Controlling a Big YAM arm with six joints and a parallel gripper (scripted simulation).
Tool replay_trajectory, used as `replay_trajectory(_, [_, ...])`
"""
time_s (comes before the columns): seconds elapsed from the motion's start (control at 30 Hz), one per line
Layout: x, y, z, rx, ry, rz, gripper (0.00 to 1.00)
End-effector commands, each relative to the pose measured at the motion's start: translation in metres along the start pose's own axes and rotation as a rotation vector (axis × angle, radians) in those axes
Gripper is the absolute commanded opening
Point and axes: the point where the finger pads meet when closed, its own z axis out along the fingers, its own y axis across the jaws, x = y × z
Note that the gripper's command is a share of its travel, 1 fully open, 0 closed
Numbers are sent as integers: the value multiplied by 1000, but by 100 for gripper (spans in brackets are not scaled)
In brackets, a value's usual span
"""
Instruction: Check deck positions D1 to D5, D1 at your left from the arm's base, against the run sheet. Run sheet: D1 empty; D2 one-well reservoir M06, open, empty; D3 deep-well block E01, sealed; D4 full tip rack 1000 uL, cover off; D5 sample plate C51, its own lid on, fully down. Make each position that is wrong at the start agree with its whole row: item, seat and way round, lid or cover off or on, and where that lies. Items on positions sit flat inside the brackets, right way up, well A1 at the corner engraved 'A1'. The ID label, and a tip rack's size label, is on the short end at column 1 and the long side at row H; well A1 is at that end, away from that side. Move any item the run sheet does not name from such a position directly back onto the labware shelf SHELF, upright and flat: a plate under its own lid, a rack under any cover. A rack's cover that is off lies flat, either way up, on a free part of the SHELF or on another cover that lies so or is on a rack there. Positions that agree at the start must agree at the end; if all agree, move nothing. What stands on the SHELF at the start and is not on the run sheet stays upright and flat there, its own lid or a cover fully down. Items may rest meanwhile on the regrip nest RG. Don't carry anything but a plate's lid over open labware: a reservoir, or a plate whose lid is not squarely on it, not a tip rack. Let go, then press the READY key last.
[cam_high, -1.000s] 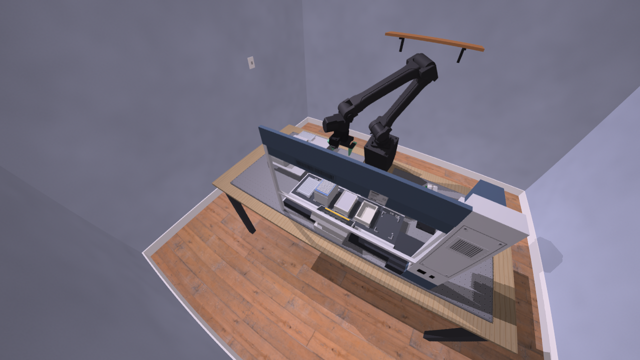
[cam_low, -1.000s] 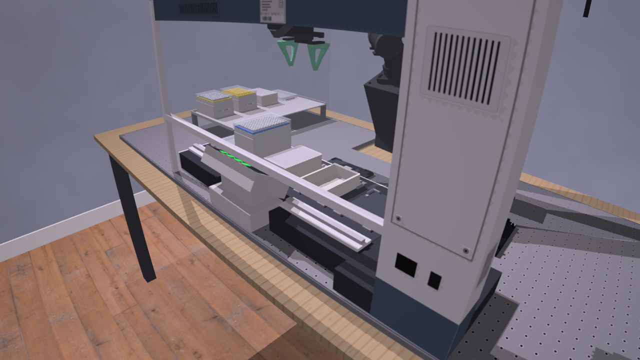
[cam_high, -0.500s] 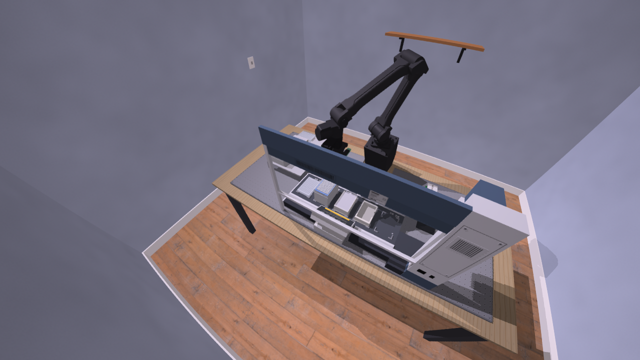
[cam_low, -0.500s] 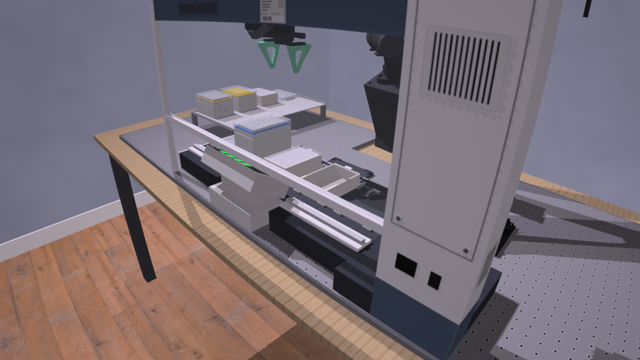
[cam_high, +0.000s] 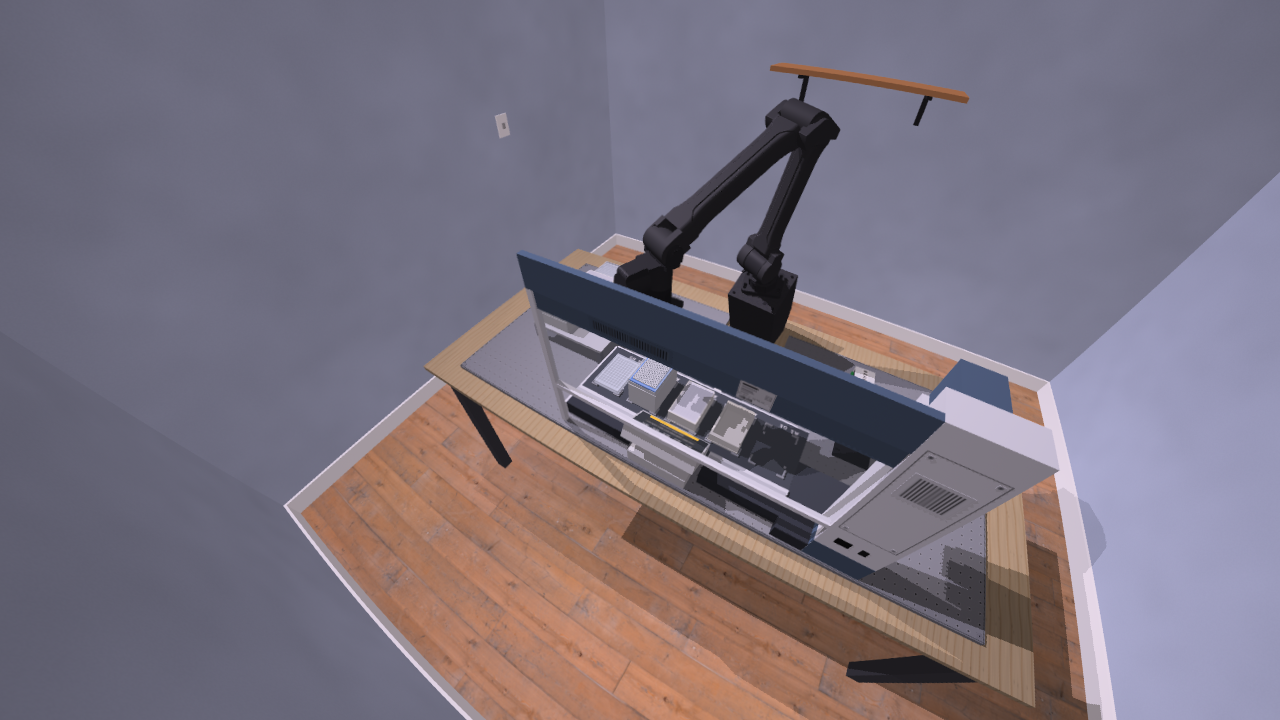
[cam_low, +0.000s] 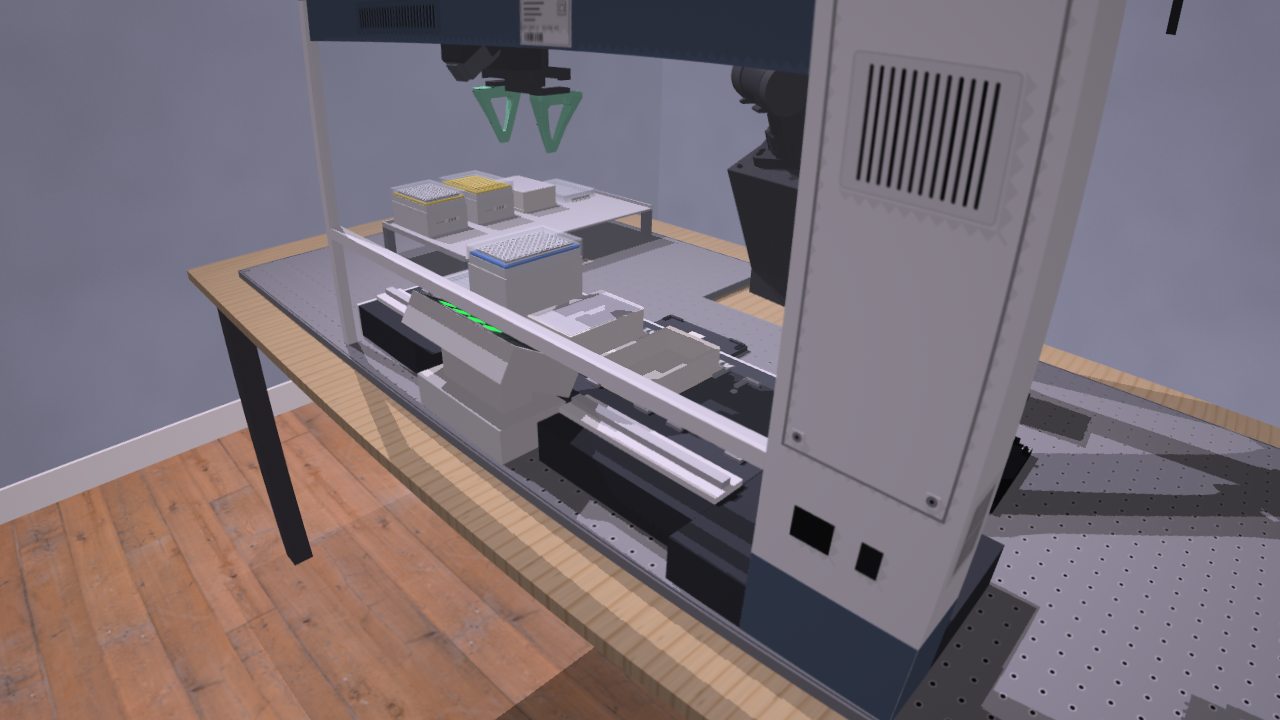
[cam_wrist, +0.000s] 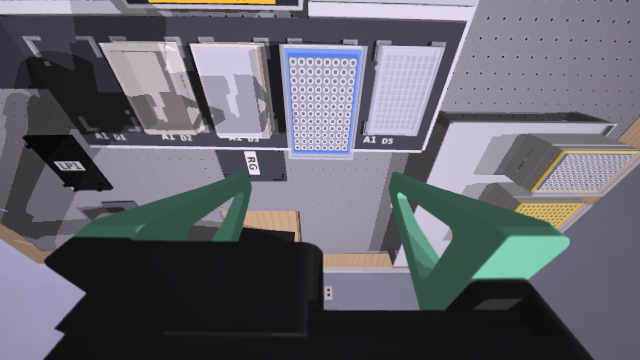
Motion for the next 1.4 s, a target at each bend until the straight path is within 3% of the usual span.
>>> replay_trajectory(0.0, [-32, -6, -15, 13, -43, 9, 100])
replay_trajectory(0.43, [-22, -7, -13, 16, -40, 9, 100])
replay_trajectory(0.47, [-29, -12, -11, 22, -49, 21, 100])
replay_trajectory(0.57, [-13, -3, 9, 2, -11, 19, 100])
replay_trajectory(1.37, [-12, -2, 46, 2, -10, 17, 100])
